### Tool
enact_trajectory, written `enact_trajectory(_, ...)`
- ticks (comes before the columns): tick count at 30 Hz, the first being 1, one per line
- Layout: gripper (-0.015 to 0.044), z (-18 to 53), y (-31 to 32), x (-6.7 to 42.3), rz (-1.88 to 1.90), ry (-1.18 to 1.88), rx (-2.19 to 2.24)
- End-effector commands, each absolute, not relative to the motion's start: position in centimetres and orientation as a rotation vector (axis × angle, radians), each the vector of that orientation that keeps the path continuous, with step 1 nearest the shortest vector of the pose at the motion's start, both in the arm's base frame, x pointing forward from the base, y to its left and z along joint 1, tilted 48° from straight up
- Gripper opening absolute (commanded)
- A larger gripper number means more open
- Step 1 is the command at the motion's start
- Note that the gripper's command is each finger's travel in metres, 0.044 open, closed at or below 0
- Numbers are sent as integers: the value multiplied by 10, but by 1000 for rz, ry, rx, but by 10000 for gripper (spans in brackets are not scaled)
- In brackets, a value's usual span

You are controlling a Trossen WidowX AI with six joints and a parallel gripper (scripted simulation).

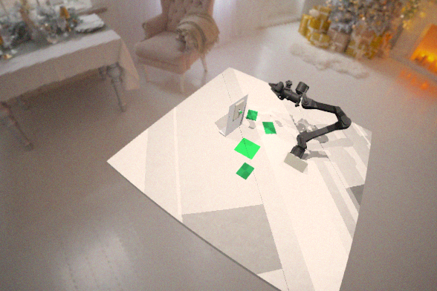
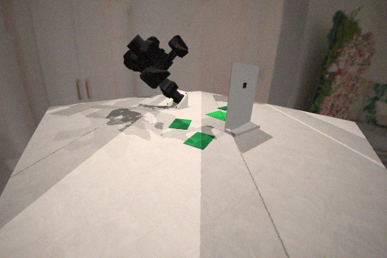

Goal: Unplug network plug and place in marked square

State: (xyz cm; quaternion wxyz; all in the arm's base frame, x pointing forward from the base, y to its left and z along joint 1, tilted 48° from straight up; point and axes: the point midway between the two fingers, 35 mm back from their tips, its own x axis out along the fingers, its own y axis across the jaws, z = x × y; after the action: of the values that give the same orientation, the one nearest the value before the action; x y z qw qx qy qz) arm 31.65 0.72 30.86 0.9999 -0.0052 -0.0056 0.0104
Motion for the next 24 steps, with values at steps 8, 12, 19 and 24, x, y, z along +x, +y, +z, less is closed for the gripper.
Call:
enact_trajectory(8,190,281,22,336,36,11,71)
enact_trajectory(12,156,262,32,345,45,26,120)
enact_trajectory(19,156,230,51,356,58,52,203)
enact_trajectory(24,156,206,64,359,66,71,261)
